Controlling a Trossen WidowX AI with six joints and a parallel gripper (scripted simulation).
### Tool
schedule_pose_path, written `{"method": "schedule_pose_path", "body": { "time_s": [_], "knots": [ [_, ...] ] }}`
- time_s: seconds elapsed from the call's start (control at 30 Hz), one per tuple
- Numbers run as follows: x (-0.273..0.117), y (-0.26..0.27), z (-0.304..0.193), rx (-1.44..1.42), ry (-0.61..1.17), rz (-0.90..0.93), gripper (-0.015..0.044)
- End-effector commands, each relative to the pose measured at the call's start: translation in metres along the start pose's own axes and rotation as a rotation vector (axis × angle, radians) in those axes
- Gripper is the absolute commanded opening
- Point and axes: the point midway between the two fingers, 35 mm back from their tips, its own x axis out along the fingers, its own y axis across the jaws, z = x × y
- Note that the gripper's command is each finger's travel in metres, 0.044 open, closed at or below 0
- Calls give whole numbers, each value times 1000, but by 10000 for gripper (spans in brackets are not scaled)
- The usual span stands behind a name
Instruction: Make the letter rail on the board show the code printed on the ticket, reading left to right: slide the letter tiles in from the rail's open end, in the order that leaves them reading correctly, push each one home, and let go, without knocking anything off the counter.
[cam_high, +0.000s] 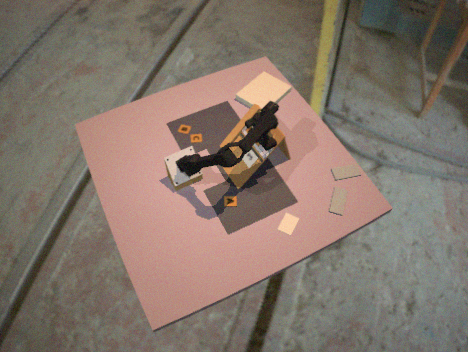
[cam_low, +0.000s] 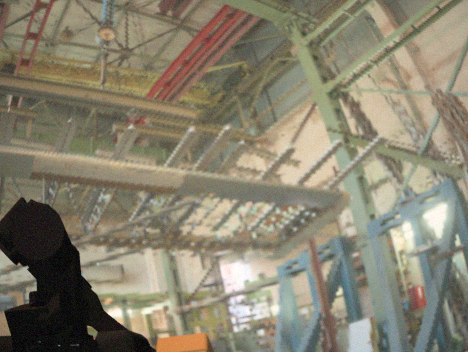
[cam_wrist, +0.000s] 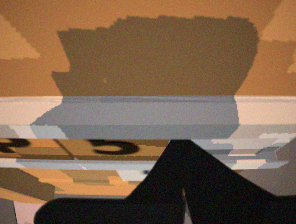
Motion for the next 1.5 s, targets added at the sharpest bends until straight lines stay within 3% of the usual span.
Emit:
{"method": "schedule_pose_path", "body": {
  "time_s": [0.0,1.4,1.47],
  "knots": [
    [1,2,0,5,1,0,0],
    [-22,5,-20,4,2,1,0],
    [-24,6,-19,2,-18,-4,53]
  ]
}}
